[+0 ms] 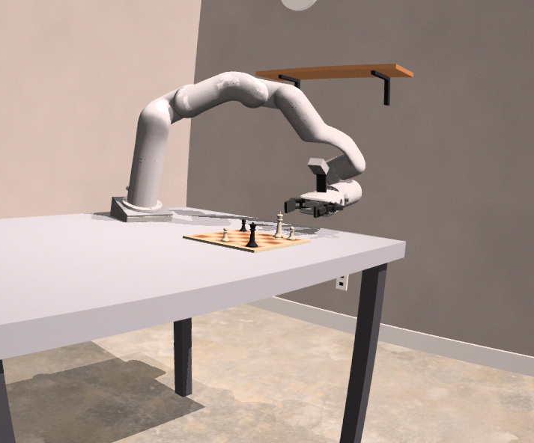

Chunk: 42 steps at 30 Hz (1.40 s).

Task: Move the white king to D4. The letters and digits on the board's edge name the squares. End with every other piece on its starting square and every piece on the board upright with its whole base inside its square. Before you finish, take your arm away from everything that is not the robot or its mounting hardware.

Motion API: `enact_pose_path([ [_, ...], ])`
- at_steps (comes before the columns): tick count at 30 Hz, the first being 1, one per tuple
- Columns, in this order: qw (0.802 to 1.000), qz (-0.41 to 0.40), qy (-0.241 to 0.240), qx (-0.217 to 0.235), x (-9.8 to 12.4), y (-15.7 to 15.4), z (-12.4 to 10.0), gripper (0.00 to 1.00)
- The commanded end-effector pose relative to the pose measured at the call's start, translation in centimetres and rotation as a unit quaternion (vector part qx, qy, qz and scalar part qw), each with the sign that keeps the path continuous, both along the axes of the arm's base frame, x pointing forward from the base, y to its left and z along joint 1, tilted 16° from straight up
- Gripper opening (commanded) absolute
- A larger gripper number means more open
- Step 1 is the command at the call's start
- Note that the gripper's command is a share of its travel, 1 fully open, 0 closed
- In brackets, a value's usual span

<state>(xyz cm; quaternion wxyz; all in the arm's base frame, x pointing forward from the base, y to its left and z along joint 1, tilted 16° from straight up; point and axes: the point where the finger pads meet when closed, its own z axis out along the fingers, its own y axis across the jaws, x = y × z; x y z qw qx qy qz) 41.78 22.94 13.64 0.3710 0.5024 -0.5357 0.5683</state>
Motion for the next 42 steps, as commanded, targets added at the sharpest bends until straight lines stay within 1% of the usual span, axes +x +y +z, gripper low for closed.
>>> enact_pose_path([
  [1, 1.000, 0.000, -0.002, 0.002, -0.1, 0.1, 0.6, 1.00],
  [5, 1.000, 0.000, -0.002, 0.002, -0.5, 0.2, 2.2, 1.00],
  [12, 1.000, 0.000, -0.002, 0.002, -1.8, 0.4, 6.7, 1.00],
  [15, 1.000, 0.000, -0.002, 0.002, -2.1, 0.4, 8.1, 1.00],
  [21, 1.000, 0.000, -0.002, 0.002, -2.3, 0.4, 8.7, 1.00],
  [25, 1.000, 0.000, -0.002, 0.002, -2.3, 0.4, 8.7, 1.00],
  [26, 1.000, 0.000, -0.002, 0.002, -2.2, 0.4, 8.4, 1.00],
  [28, 1.000, -0.002, -0.001, 0.010, -2.1, 0.2, 8.3, 1.00],
  [30, 0.999, -0.006, 0.002, 0.034, -1.8, -0.6, 8.1, 1.00],
  [31, 0.998, -0.011, 0.004, 0.054, -1.6, -1.2, 7.9, 1.00],
  [33, 0.993, -0.024, 0.005, 0.112, -1.3, -2.7, 7.5, 1.00],
  [35, 0.993, -0.024, 0.005, 0.112, -1.3, -2.7, 7.5, 1.00],
  [36, 0.988, -0.034, 0.003, 0.150, -1.2, -3.5, 7.2, 1.00],
  [37, 0.988, -0.034, 0.003, 0.150, -1.2, -3.5, 7.2, 1.00],
  [38, 0.980, -0.045, -0.002, 0.192, -1.1, -4.4, 6.9, 1.00],
  [40, 0.980, -0.045, -0.002, 0.192, -1.1, -4.4, 6.9, 1.00],
  [41, 0.970, -0.058, -0.009, 0.238, -1.2, -5.1, 6.6, 1.00],
  [42, 0.970, -0.058, -0.009, 0.238, -1.2, -5.1, 6.6, 1.00],
])
